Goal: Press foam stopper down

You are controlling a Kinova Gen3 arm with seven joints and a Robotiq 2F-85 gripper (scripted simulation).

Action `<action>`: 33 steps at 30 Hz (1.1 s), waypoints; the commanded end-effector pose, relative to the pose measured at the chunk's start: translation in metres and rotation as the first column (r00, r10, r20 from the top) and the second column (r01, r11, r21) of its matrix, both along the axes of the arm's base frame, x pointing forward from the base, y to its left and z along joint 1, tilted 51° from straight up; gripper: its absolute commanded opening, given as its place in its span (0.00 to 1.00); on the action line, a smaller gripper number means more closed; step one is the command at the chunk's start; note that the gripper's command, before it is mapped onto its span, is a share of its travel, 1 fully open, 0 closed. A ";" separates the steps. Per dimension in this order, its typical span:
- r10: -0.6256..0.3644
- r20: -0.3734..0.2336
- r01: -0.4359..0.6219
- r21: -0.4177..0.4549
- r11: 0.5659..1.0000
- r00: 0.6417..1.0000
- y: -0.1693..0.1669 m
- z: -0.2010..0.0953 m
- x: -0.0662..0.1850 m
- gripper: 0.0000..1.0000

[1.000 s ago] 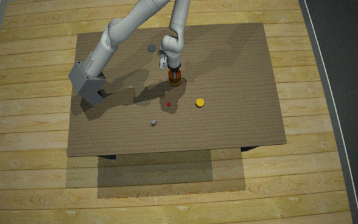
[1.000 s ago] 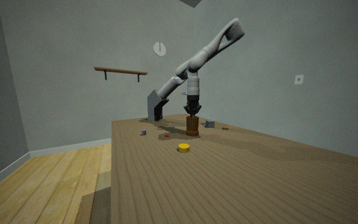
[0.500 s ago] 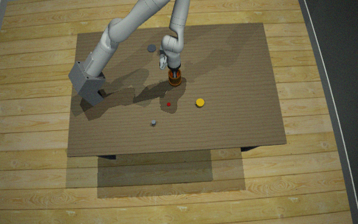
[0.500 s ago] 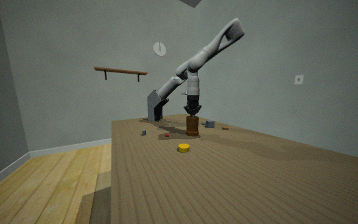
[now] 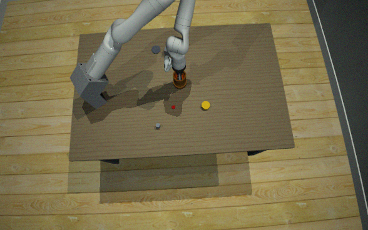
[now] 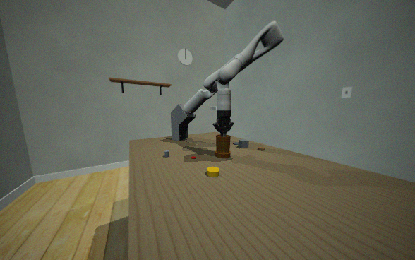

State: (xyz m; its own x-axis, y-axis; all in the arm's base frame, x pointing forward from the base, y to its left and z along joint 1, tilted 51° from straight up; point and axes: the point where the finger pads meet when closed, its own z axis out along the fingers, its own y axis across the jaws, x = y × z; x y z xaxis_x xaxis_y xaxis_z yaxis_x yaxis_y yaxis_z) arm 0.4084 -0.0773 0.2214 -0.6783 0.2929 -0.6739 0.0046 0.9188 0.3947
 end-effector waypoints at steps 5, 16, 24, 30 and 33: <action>0.001 -0.001 -0.001 0.000 1.000 1.000 0.000 0.000 0.000 0.00; 0.001 -0.001 -0.001 0.000 1.000 1.000 0.000 0.000 0.000 0.00; 0.001 -0.001 -0.001 0.000 1.000 1.000 0.000 0.001 -0.002 0.00; 0.001 -0.001 -0.001 0.000 1.000 1.000 -0.001 0.003 -0.004 0.00; 0.001 -0.001 -0.001 0.000 1.000 1.000 -0.002 0.004 -0.006 0.00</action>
